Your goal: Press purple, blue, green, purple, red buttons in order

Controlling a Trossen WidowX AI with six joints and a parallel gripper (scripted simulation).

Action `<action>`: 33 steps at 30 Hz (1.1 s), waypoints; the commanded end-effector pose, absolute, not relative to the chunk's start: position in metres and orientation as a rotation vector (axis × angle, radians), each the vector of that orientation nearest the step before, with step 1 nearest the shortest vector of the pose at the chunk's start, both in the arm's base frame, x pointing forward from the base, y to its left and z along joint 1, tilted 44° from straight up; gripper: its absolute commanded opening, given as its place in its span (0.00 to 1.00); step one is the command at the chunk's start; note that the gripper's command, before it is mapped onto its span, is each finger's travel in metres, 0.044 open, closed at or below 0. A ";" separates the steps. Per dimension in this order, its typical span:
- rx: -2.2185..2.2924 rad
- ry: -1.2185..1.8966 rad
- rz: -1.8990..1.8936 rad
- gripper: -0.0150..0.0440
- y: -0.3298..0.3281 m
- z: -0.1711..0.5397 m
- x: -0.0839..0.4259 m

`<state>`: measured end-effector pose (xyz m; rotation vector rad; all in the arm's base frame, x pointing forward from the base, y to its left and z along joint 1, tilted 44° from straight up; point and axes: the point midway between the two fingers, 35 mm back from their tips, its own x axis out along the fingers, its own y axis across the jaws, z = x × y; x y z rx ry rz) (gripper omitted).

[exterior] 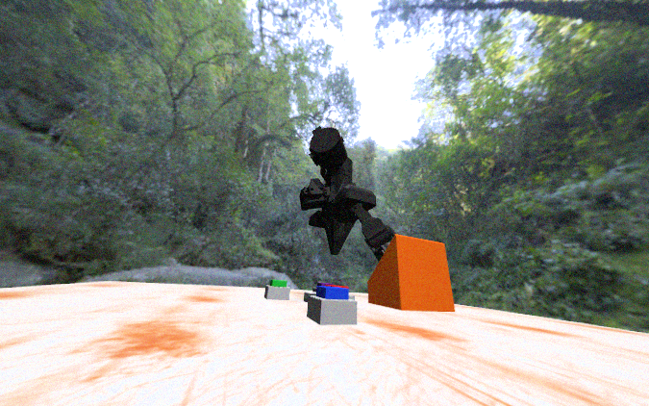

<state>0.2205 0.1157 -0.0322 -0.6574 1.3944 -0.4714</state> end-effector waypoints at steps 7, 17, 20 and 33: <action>-0.682 1.411 -0.486 0.29 0.092 -0.054 0.218; -0.683 1.410 -0.486 0.29 0.080 -0.066 0.220; -0.683 1.410 -0.486 0.29 0.077 -0.069 0.221; -0.683 1.410 -0.487 0.29 0.071 -0.076 0.221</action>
